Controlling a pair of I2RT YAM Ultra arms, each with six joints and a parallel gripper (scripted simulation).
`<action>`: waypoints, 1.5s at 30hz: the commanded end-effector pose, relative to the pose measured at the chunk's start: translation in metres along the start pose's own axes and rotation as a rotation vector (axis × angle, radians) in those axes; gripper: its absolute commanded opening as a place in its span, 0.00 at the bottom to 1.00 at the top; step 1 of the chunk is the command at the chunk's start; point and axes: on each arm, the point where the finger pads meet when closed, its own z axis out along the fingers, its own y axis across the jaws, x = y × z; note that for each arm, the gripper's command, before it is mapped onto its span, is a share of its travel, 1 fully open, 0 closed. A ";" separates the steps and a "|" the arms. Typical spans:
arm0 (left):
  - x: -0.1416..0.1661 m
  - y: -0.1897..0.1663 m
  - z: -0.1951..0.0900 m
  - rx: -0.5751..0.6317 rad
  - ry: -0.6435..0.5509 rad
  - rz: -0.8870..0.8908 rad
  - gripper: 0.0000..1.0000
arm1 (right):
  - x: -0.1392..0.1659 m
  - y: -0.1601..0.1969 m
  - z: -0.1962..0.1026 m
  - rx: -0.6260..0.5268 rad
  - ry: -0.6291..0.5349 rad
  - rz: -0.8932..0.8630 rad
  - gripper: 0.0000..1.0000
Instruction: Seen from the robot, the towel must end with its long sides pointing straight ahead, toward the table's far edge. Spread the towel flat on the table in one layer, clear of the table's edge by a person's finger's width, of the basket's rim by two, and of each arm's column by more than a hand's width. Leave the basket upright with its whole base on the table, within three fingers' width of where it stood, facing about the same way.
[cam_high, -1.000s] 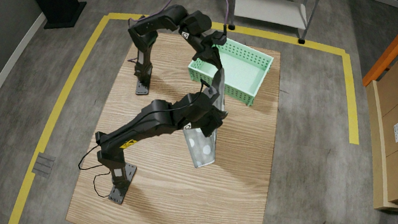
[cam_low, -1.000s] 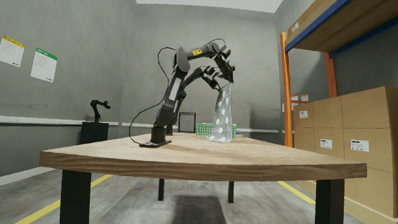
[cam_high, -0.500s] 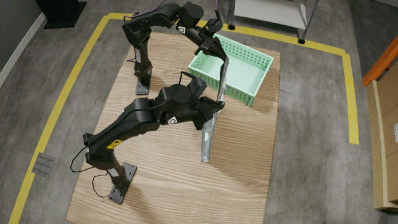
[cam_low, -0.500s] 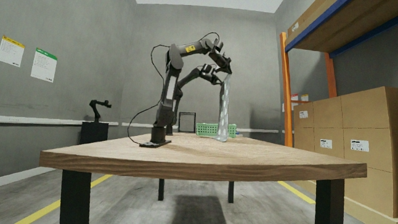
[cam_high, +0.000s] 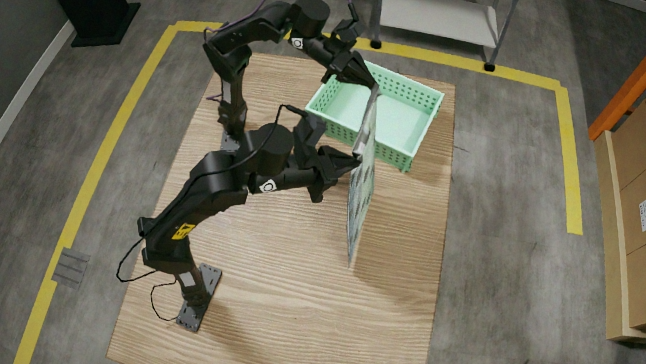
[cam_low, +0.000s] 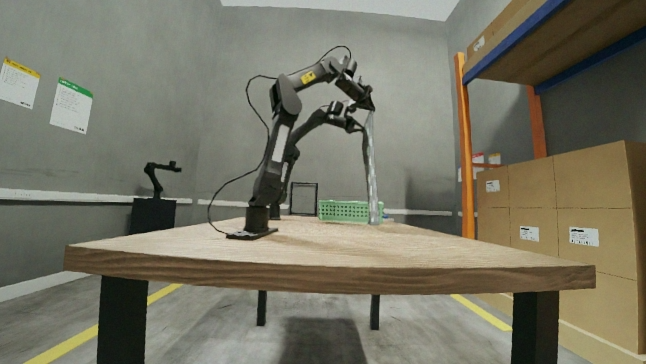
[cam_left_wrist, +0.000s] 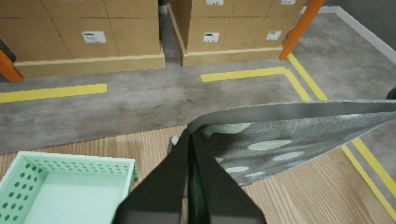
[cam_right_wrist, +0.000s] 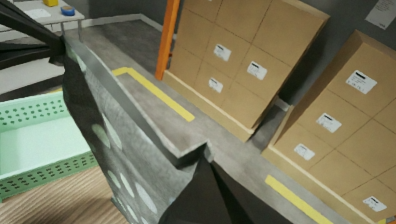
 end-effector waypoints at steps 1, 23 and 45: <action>-0.012 0.013 -0.007 -0.042 -0.034 -0.013 0.00 | -0.002 -0.004 -0.001 0.025 0.007 0.012 0.00; -0.020 0.013 -0.004 -0.042 -0.067 -0.012 0.00 | -0.003 -0.012 0.001 0.043 0.002 0.016 0.00; -0.056 0.020 0.086 -0.048 -0.437 -0.006 0.00 | -0.034 -0.091 0.068 0.183 -0.165 0.052 0.00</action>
